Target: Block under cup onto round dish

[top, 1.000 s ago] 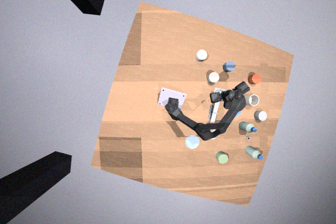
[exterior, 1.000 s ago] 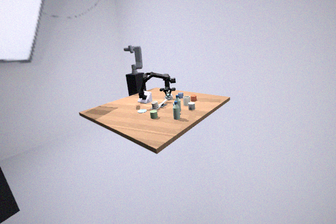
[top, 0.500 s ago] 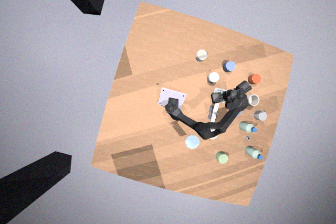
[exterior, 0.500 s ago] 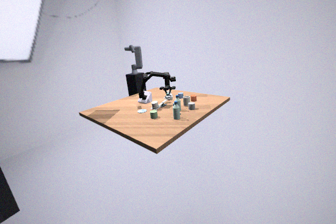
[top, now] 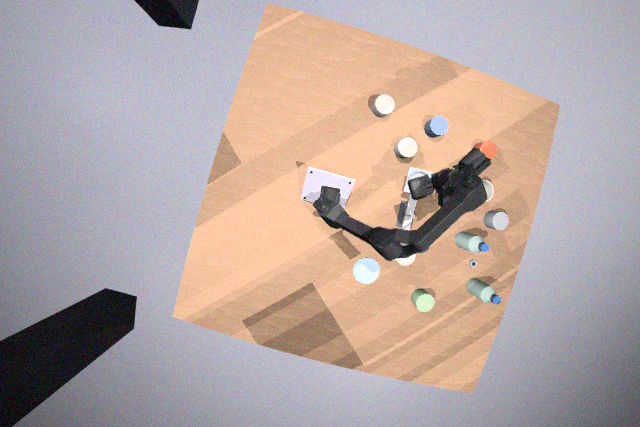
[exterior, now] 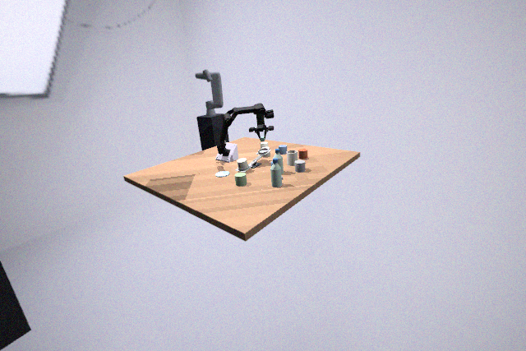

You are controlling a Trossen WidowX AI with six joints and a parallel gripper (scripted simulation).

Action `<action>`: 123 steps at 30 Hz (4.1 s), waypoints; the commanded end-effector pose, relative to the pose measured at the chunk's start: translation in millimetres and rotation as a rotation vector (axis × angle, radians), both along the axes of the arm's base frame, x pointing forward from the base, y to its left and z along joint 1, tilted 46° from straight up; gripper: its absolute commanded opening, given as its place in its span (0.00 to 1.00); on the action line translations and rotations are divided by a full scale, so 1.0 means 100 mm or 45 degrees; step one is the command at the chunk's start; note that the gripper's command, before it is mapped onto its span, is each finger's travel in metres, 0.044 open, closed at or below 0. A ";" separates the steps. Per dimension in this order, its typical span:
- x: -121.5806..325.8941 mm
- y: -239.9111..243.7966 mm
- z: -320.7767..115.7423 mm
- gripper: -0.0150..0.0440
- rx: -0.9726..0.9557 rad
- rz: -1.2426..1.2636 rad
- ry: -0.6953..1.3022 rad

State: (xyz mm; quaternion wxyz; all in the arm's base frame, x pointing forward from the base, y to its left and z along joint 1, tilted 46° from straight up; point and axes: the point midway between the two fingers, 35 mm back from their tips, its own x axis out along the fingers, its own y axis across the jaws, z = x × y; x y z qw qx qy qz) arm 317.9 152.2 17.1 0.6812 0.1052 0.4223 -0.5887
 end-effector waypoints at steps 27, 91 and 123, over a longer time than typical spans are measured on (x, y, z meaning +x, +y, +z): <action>0.10 -1.56 1.11 0.25 0.113 -0.019 -0.026; -1.27 -3.56 1.57 0.25 -0.026 -0.106 -0.060; -1.20 -3.01 2.08 1.00 -0.016 -0.104 -0.060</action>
